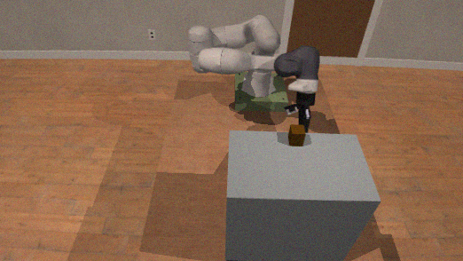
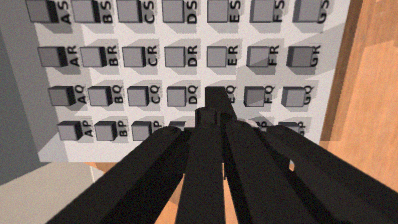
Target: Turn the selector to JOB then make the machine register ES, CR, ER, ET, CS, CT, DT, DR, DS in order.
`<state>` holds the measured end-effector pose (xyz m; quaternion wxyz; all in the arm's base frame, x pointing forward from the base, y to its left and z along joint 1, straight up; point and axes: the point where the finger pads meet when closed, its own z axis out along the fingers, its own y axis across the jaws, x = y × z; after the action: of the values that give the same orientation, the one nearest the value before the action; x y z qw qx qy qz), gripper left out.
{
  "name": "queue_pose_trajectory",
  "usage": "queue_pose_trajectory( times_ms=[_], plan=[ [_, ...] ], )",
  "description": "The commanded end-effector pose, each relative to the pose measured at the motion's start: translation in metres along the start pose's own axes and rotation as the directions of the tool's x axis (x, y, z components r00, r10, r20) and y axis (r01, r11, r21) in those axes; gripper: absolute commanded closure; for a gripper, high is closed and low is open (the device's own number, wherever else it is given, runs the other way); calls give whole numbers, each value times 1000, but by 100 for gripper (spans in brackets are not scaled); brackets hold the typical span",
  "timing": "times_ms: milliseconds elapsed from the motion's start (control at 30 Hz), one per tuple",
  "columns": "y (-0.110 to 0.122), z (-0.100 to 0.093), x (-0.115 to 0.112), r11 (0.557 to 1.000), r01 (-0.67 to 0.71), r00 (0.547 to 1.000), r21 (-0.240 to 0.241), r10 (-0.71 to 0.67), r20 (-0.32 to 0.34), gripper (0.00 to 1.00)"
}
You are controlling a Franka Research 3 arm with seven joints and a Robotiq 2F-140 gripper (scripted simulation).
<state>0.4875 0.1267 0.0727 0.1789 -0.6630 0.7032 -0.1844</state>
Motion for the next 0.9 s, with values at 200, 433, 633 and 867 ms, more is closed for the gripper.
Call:
queue_pose_trajectory(
  times_ms=[200,433,633,867],
  plan=[
    [1,-12,1,1000,-5,1000,-5,5,-4,90],
    [1,-19,1,1000,-6,1000,-5,6,-4,90],
    [1,-20,2,1000,-6,1000,-5,6,-3,90],
    [2,-20,28,1000,-6,1000,-5,6,-3,90]
  ],
)
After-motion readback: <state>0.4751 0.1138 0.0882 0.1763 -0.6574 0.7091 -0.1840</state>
